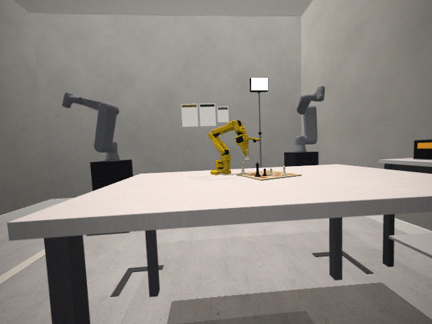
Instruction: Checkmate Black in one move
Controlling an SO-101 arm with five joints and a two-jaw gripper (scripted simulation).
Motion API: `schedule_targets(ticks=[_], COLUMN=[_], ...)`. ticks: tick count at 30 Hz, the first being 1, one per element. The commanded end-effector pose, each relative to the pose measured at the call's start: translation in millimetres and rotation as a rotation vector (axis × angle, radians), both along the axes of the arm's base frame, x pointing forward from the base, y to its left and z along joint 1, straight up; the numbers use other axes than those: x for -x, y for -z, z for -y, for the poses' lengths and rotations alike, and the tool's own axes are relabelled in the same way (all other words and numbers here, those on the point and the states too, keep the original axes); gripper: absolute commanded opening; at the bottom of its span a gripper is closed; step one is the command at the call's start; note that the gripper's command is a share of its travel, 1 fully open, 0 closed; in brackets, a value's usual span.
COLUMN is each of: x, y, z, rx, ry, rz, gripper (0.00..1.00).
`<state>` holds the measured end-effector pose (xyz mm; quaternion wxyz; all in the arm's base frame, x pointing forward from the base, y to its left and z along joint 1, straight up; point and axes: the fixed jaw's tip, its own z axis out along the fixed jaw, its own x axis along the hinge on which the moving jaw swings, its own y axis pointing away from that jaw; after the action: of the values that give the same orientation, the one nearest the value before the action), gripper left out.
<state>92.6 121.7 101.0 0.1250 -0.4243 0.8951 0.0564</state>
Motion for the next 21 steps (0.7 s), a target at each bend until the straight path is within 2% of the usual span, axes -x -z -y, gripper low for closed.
schedule_targets(ticks=[1,13,21], x=[1.8,1.8,1.7], y=[-2.0,-1.3,5.0], z=[-1.3,-1.4,-1.5], rx=[-0.003,-0.003,-0.003], ry=[-0.020,-0.020,-0.020], rz=[0.003,0.003,0.003], gripper=[0.00,0.00,0.00])
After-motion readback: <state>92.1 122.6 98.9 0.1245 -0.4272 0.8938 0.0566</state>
